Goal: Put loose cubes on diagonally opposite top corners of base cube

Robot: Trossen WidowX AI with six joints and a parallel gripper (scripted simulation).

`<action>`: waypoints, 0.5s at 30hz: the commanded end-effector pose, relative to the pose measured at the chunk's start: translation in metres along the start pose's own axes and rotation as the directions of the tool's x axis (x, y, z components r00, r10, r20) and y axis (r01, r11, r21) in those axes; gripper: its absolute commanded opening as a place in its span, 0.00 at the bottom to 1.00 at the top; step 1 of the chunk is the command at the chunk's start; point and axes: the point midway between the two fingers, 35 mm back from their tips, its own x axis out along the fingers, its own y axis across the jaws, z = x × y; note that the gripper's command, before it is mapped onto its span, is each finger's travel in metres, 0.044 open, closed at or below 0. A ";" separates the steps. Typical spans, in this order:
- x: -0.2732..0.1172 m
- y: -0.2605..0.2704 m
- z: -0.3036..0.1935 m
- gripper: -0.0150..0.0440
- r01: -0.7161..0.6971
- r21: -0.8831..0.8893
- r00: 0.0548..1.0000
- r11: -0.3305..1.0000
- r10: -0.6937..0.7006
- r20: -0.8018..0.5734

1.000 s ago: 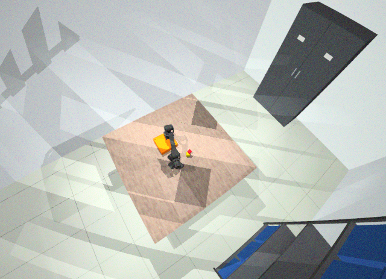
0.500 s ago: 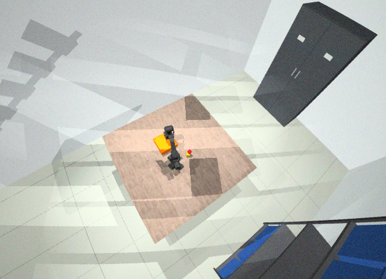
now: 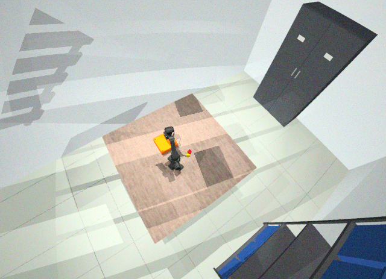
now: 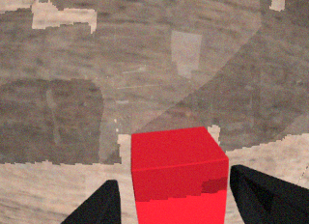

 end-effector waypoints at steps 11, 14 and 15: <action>-0.014 0.002 0.001 0.43 0.002 -0.003 1.000 1.000 -0.002 0.000; -0.023 0.003 0.002 0.43 0.002 -0.003 1.000 1.000 -0.002 0.000; -0.026 0.003 0.002 0.43 0.002 -0.003 1.000 1.000 -0.002 0.000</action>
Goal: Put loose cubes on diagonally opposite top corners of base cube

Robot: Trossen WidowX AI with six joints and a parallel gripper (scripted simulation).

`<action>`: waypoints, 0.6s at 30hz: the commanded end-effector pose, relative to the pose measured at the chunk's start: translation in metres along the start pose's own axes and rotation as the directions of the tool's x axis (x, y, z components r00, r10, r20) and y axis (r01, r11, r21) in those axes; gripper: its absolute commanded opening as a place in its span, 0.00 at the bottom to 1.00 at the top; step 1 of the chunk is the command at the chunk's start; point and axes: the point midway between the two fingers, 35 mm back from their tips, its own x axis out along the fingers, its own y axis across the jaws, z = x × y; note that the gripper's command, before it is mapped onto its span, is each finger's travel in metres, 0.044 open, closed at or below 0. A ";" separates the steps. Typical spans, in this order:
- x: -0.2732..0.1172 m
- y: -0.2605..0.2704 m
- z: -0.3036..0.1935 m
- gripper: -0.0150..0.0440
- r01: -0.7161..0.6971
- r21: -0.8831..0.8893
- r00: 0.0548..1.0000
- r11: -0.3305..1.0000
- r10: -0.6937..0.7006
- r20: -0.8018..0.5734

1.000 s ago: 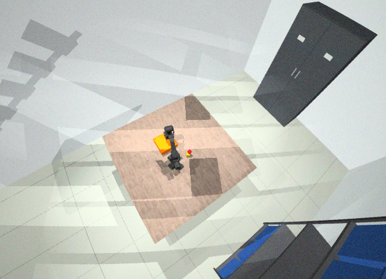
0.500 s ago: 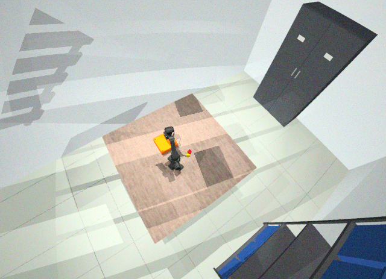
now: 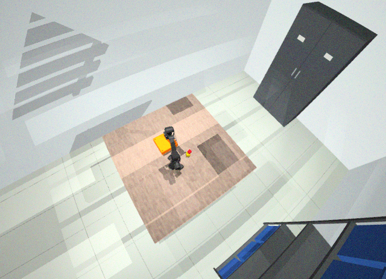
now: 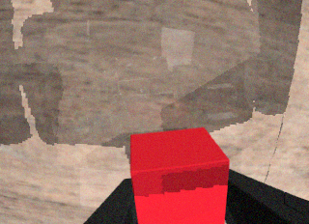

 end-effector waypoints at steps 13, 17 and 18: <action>-0.058 0.004 0.003 0.43 -0.022 -0.004 1.000 1.000 0.023 0.013; -0.071 0.003 0.002 0.43 -0.022 -0.004 1.000 1.000 0.022 0.013; -0.074 0.003 0.002 0.43 -0.022 -0.004 1.000 1.000 0.022 0.013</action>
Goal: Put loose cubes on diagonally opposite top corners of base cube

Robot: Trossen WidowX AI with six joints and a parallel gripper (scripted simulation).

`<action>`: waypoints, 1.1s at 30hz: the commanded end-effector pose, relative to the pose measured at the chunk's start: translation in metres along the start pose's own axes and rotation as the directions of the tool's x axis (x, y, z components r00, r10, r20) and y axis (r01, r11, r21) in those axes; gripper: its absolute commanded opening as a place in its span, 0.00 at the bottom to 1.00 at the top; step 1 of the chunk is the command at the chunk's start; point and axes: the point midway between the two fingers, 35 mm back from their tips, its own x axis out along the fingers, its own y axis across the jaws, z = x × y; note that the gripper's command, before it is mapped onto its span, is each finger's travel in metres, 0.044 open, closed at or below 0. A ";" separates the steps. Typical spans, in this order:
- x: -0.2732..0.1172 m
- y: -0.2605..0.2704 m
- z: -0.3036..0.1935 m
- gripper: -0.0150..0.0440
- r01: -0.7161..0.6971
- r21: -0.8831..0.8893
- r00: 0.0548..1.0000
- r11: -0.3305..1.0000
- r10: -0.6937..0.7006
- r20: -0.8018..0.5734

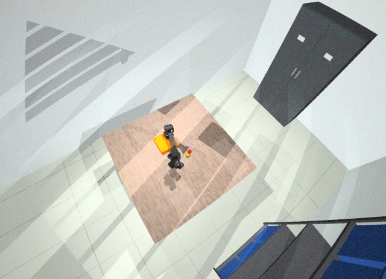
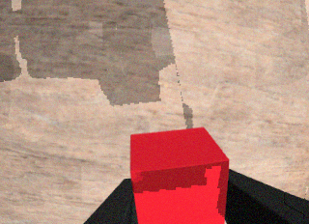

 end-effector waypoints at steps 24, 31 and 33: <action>-0.040 0.005 -0.035 0.43 -0.019 -0.005 1.000 1.000 0.020 0.008; -0.039 0.009 -0.058 0.43 -0.020 -0.005 1.000 1.000 0.020 0.007; -0.039 0.009 -0.064 0.43 -0.020 -0.005 1.000 1.000 0.020 0.006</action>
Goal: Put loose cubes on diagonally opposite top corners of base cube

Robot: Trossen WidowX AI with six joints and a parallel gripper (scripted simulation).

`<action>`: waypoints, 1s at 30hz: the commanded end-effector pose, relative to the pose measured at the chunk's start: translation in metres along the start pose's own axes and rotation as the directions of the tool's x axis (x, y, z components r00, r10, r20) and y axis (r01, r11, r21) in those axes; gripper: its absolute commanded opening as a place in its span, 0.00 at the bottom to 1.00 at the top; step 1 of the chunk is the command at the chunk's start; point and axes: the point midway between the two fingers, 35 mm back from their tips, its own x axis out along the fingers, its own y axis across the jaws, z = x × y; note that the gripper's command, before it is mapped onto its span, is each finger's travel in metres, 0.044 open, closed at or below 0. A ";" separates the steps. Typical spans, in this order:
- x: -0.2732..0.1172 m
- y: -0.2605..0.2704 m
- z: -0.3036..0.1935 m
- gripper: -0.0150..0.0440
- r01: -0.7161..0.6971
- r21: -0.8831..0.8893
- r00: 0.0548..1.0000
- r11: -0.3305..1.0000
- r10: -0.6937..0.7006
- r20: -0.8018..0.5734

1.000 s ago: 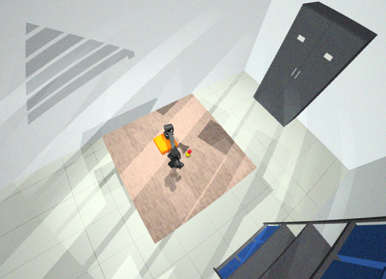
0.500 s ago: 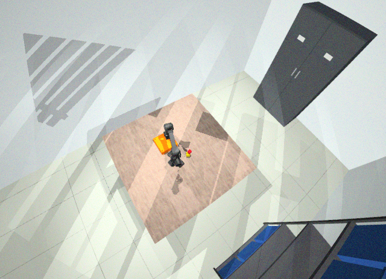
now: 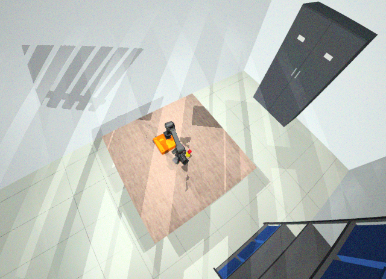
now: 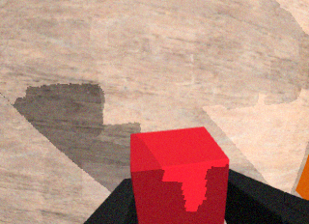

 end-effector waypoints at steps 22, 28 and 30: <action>-0.001 0.000 -0.080 0.43 -0.014 0.000 1.000 1.000 0.014 0.000; 0.000 -0.004 -0.098 0.43 -0.014 -0.001 1.000 1.000 0.014 -0.002; 0.000 -0.005 -0.104 0.43 -0.014 -0.001 1.000 1.000 0.014 -0.002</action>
